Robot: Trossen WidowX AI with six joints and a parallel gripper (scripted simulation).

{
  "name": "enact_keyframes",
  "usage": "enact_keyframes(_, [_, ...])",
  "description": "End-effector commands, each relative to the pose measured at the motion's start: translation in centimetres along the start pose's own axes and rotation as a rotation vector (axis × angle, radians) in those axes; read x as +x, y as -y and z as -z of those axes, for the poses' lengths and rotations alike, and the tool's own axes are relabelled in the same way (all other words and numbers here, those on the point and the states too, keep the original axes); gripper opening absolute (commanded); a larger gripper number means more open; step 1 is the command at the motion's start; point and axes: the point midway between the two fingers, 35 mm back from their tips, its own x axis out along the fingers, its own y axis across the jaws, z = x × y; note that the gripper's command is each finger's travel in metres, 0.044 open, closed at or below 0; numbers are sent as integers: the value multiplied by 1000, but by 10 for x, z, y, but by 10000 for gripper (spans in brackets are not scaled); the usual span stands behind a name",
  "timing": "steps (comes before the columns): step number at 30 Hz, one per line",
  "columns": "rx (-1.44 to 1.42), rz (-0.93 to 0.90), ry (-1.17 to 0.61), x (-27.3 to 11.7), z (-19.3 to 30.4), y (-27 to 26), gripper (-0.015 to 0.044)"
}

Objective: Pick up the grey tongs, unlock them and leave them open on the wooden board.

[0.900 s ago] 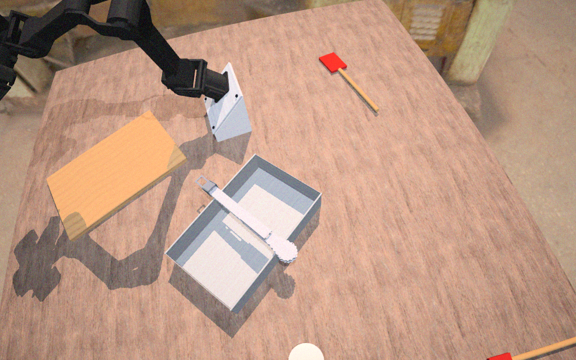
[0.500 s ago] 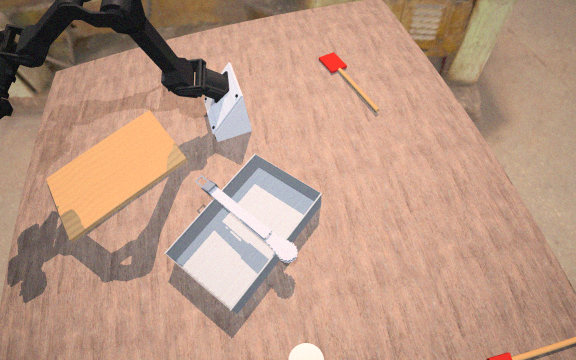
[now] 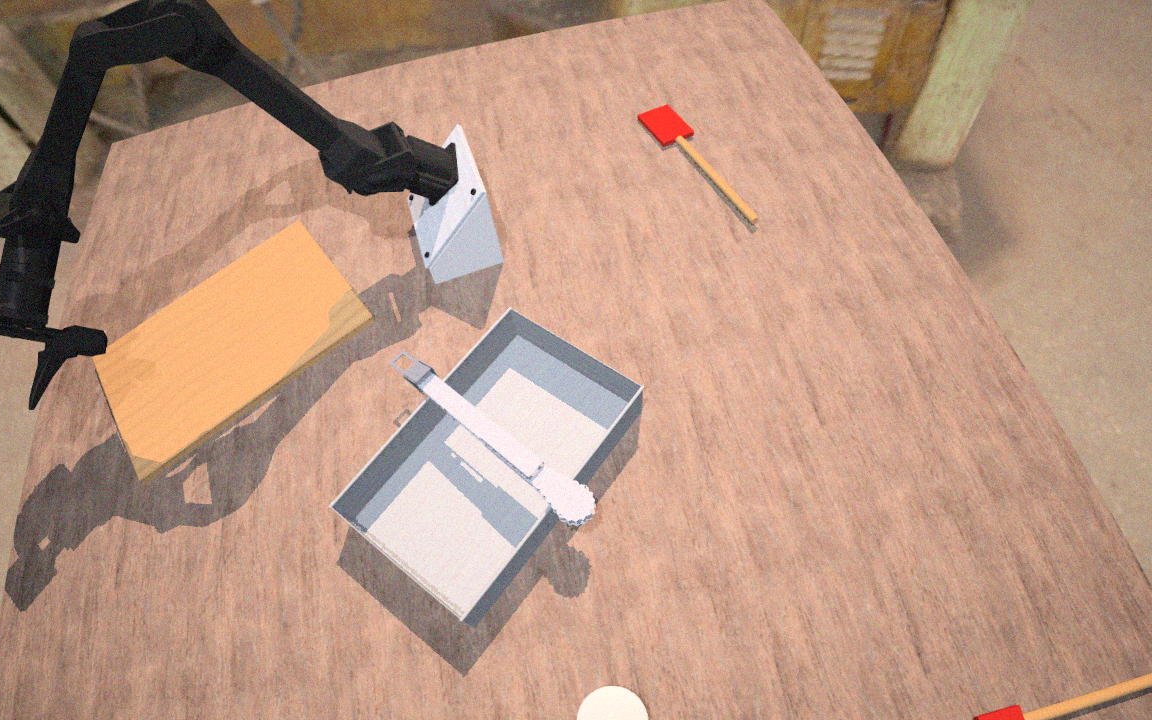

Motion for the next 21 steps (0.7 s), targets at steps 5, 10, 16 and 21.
enact_keyframes(5, [267, 140, -74, 51, 32, 34, 260])
enact_keyframes(10, [460, 284, -114, 83, 67, 63, 260])
enact_keyframes(16, [620, 569, -170, 119, 150, 108, 260])
enact_keyframes(21, [724, 877, -132, 125, 226, 149, 260])
